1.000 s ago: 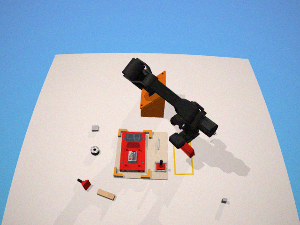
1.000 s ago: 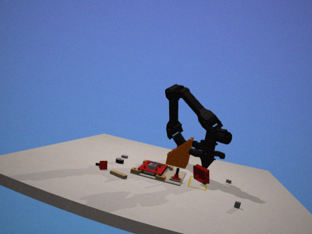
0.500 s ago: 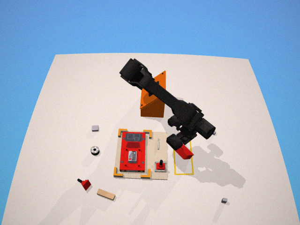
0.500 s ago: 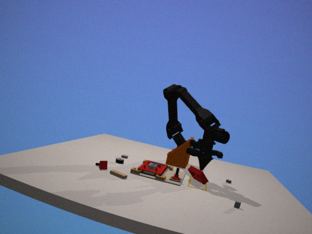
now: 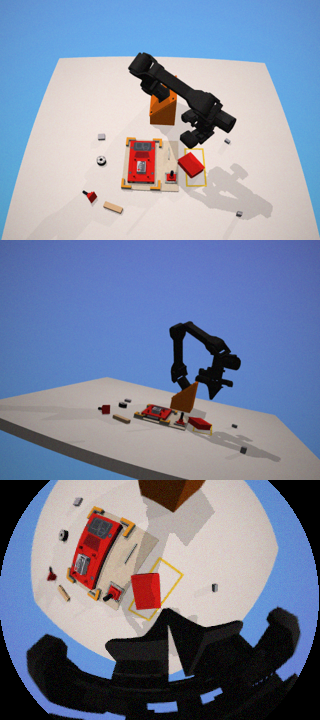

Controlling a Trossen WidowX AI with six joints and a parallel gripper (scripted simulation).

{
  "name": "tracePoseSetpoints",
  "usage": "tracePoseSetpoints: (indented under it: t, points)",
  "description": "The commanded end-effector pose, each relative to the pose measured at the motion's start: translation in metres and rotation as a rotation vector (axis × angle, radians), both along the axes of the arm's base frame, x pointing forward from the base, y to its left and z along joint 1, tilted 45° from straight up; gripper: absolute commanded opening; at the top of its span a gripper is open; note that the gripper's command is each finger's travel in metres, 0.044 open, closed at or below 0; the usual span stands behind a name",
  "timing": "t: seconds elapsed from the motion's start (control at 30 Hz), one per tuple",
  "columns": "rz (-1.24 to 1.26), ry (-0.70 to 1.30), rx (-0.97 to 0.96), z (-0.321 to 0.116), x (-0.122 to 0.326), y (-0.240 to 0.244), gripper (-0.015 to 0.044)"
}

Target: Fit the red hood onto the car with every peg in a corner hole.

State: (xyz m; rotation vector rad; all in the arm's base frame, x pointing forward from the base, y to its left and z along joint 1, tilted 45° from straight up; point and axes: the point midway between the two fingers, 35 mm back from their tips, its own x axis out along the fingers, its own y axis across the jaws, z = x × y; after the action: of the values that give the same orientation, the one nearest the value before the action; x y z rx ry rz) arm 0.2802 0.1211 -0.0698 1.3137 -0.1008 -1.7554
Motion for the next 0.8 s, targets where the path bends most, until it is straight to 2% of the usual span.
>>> tracePoseSetpoints:
  t: [0.0,0.47,0.57,0.77]
  points:
    - [0.003,0.001,0.001,0.000,0.000,0.000,0.0000]
    - [0.003,0.001,0.001,0.000,0.000,0.000,0.0000]
    - [-0.098,-0.095,-0.001,-0.001,0.002,-0.002,0.0079]
    - [-0.504,-0.481,-0.012,-0.004,0.007,-0.011,0.0236]
